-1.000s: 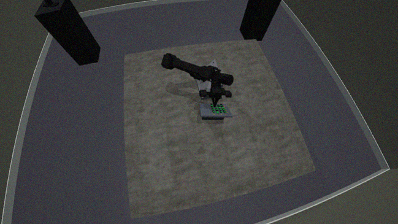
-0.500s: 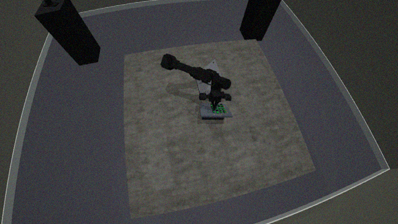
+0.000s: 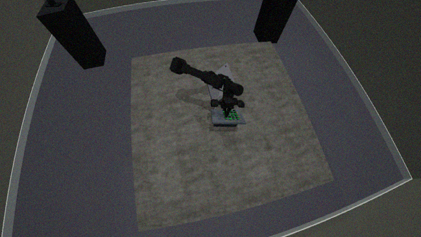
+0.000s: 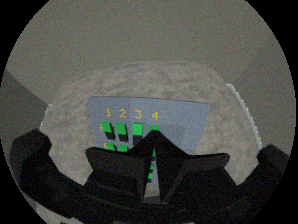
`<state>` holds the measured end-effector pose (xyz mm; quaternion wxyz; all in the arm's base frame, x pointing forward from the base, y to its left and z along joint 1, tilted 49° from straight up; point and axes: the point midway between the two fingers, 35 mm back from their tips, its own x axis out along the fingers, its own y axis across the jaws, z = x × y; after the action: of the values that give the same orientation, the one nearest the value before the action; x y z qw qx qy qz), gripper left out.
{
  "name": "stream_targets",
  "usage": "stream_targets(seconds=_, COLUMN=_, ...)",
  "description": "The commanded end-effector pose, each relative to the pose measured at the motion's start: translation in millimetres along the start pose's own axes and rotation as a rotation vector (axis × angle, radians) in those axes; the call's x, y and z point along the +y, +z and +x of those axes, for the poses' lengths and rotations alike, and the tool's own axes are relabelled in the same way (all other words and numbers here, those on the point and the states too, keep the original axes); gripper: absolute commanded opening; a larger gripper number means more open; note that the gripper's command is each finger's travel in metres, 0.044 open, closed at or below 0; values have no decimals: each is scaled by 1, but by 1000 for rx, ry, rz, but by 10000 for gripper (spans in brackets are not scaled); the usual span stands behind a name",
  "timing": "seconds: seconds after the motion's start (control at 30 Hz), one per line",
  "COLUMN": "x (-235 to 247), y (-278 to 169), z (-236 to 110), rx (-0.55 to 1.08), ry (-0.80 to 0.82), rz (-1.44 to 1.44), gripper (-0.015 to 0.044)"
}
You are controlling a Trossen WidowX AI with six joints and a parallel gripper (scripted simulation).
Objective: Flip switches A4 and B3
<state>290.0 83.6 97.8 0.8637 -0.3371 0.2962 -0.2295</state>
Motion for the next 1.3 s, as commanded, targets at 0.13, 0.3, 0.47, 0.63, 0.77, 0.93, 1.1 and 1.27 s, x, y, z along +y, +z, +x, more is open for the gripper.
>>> stream_targets(seconds=0.13, x=0, y=0, z=0, rx=1, ry=4, rz=-2, gripper=0)
stream_targets(seconds=0.3, x=0, y=0, z=1, rx=1, ry=4, rz=-2, gripper=0)
stream_targets(seconds=0.47, x=0, y=0, z=1, rx=1, ry=4, rz=-2, gripper=0)
stream_targets(seconds=0.63, x=0, y=0, z=2, rx=0, ry=4, rz=-2, gripper=0)
stream_targets(seconds=0.77, x=0, y=0, z=2, rx=0, ry=3, rz=-2, gripper=0)
stream_targets(seconds=0.93, x=0, y=0, z=3, rx=0, ry=3, rz=-2, gripper=0)
stream_targets(seconds=1.1, x=0, y=0, z=4, rx=0, ry=3, rz=-2, gripper=0)
stream_targets(seconds=1.27, x=0, y=0, z=4, rx=0, ry=3, rz=-2, gripper=0)
